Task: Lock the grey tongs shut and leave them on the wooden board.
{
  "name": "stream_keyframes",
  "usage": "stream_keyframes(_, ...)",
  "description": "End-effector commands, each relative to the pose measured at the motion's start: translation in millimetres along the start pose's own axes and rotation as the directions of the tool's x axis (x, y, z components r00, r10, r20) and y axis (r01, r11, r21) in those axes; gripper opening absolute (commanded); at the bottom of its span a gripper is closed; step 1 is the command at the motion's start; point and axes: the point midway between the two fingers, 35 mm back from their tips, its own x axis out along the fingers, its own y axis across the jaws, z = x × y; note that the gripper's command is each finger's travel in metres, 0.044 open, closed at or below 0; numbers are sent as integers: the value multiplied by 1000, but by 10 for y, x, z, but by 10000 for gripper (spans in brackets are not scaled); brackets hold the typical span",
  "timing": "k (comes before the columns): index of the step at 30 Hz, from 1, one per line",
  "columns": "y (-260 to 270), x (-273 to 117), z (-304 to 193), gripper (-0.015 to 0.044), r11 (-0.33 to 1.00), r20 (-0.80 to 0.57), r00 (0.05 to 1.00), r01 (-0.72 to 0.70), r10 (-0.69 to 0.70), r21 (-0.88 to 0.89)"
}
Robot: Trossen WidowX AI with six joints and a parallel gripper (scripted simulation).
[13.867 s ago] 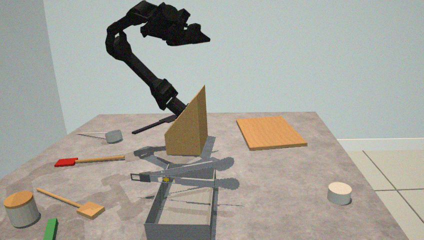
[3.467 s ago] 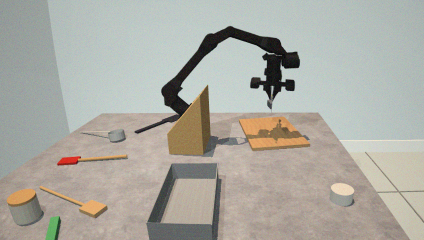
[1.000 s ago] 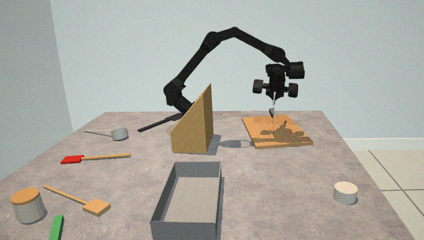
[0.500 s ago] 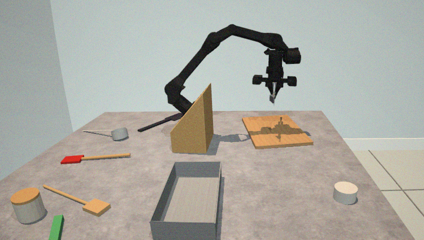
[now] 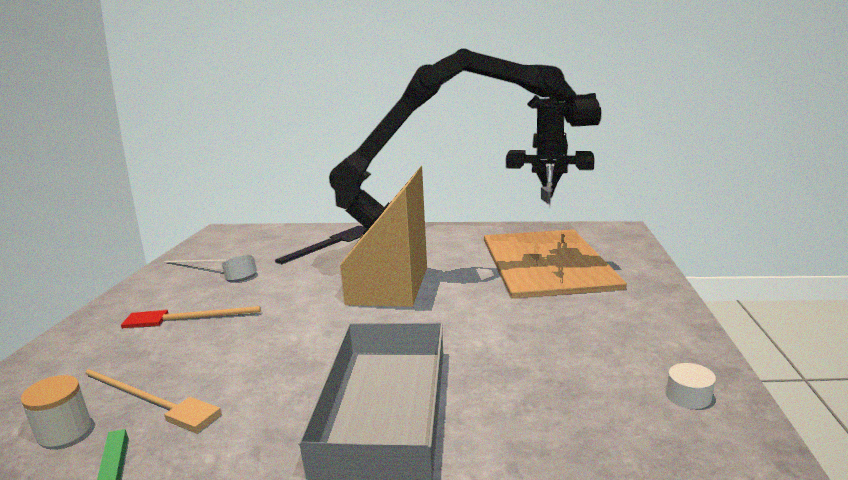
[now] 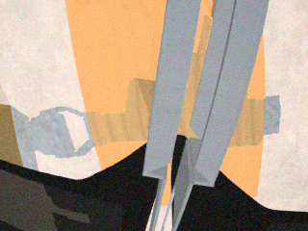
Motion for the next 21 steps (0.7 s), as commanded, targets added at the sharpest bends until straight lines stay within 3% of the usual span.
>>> stream_keyframes(1, 0, 64, -7, -150, 1000, -4, 1000, 2, -2, 6)
stream_keyframes(21, -29, 396, -12, -150, 999, 2, 999, 35, -35, 6)
